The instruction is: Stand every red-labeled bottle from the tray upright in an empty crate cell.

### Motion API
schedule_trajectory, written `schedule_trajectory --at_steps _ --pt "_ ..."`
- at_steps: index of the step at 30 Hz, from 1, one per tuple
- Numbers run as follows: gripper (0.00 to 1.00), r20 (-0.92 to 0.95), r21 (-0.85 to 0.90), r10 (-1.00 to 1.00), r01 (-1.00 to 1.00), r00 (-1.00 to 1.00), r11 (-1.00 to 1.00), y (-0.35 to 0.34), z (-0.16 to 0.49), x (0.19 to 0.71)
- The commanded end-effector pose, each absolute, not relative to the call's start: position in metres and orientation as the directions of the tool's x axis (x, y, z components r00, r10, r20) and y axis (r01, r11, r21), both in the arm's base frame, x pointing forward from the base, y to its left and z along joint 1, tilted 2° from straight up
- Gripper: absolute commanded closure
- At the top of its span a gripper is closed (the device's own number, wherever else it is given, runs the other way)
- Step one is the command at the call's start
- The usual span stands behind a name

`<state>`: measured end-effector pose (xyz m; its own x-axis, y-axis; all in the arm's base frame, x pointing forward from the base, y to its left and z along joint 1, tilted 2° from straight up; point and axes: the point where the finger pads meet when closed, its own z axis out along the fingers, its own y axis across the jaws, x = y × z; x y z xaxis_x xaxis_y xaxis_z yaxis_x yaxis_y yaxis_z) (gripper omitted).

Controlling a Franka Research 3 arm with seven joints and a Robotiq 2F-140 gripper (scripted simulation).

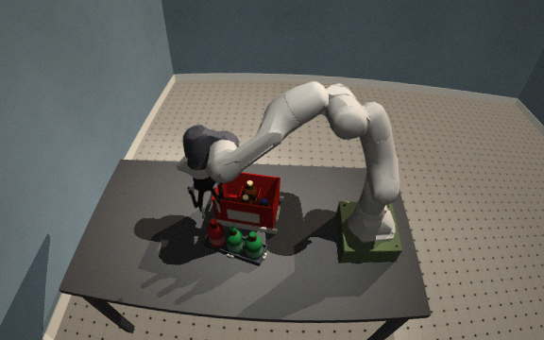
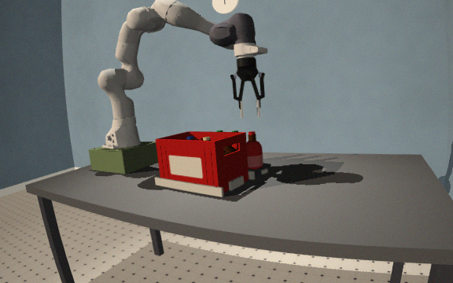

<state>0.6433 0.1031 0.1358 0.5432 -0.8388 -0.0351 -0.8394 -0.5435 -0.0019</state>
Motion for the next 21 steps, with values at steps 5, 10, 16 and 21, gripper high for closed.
schedule_trajectory --at_steps 5,10,16,21 --pt "0.62 -0.032 -0.002 -0.842 -0.842 0.539 -0.539 0.102 0.124 0.644" --pt "0.62 -0.032 -0.002 -0.842 -0.842 0.539 -0.539 0.102 0.117 0.644" --pt "0.62 -0.032 -0.002 -0.842 -0.842 0.539 -0.539 0.102 0.111 0.644" --pt "0.62 -0.032 -0.002 -0.842 -0.842 0.539 -0.539 0.103 0.105 0.644"
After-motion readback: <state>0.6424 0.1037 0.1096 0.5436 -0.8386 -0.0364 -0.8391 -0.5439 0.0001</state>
